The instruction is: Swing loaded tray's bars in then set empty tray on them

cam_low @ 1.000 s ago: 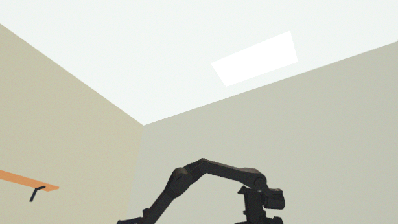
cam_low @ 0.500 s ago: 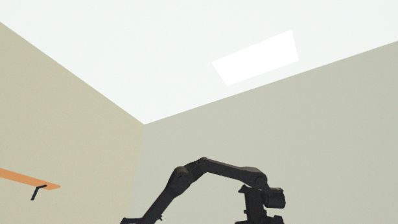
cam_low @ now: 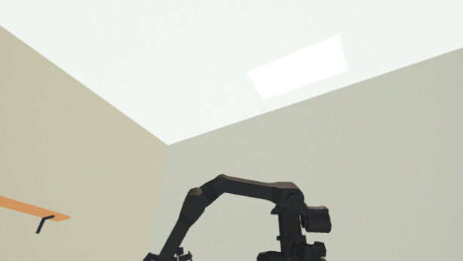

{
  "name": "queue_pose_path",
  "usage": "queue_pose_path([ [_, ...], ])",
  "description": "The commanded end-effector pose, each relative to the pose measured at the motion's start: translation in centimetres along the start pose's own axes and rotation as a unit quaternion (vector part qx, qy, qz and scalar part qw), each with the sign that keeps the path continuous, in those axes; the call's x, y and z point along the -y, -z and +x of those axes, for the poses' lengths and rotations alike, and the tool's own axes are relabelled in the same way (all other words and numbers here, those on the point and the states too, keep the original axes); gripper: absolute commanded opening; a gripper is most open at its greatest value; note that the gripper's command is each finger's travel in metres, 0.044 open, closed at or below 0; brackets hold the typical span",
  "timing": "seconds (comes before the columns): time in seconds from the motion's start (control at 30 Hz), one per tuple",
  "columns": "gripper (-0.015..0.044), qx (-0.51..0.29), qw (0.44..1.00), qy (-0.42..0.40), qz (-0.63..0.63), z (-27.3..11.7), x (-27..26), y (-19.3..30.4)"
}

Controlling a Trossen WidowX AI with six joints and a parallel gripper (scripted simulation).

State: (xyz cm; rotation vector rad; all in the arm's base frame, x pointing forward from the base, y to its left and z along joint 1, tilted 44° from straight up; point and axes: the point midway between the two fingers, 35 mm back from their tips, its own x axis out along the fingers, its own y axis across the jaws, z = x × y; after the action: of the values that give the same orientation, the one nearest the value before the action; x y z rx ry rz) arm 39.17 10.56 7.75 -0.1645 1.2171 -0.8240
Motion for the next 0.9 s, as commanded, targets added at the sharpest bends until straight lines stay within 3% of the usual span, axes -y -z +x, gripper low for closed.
queue_pose_path([
  [0.0, 0.0440, -0.017, 0.991, -0.018, 0.129, -0.1, 6.1, -3.0],
  [0.2, 0.0440, -0.038, 0.934, -0.035, 0.353, 0.2, 17.3, -5.0],
  [0.4, 0.0440, -0.041, 0.827, -0.039, 0.560, 0.4, 27.7, -3.4],
  [0.63, 0.0440, -0.020, 0.646, -0.032, 0.762, -0.2, 37.3, 2.2],
  [0.87, 0.0440, 0.030, 0.426, -0.024, 0.904, -1.4, 42.8, 9.7],
])
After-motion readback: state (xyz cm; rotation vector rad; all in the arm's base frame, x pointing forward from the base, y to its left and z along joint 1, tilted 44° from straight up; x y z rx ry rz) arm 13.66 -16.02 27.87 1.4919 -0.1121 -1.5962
